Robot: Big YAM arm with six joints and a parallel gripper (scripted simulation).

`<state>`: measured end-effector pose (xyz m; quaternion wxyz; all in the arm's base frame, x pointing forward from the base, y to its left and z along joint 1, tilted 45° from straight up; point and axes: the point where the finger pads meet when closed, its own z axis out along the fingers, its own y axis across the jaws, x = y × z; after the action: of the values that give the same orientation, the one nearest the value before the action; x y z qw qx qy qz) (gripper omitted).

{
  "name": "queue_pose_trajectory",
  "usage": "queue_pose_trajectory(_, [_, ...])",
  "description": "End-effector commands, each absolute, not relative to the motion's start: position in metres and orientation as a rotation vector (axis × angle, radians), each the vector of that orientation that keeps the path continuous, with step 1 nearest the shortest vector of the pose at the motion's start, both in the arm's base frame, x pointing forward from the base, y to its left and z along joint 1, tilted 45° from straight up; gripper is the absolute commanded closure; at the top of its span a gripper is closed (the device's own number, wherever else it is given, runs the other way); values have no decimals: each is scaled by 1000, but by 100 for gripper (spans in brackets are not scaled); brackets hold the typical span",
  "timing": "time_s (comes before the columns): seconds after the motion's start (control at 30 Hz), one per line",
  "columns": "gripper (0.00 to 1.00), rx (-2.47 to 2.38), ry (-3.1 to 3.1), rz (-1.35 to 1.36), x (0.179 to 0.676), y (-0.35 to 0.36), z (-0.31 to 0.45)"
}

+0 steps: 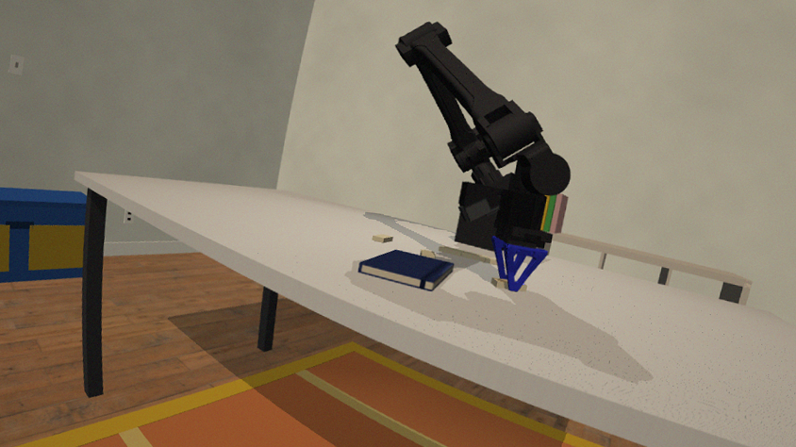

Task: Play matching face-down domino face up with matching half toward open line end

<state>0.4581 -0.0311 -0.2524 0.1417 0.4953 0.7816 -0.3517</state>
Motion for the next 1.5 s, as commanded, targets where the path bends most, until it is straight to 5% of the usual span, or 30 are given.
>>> queue_pose_trajectory(0.0, [57, 1430, 2254, -1014, 460, -39, -256])
queue_pose_trajectory(0.03, [57, 1430, 2254, -1014, 460, -39, -256])
queue_pose_trajectory(0.07, [79, 1426, 2253, -1005, 462, -29, -250])
queue_pose_trajectory(1.47, [79, 1437, 2251, -1017, 459, -39, -256])
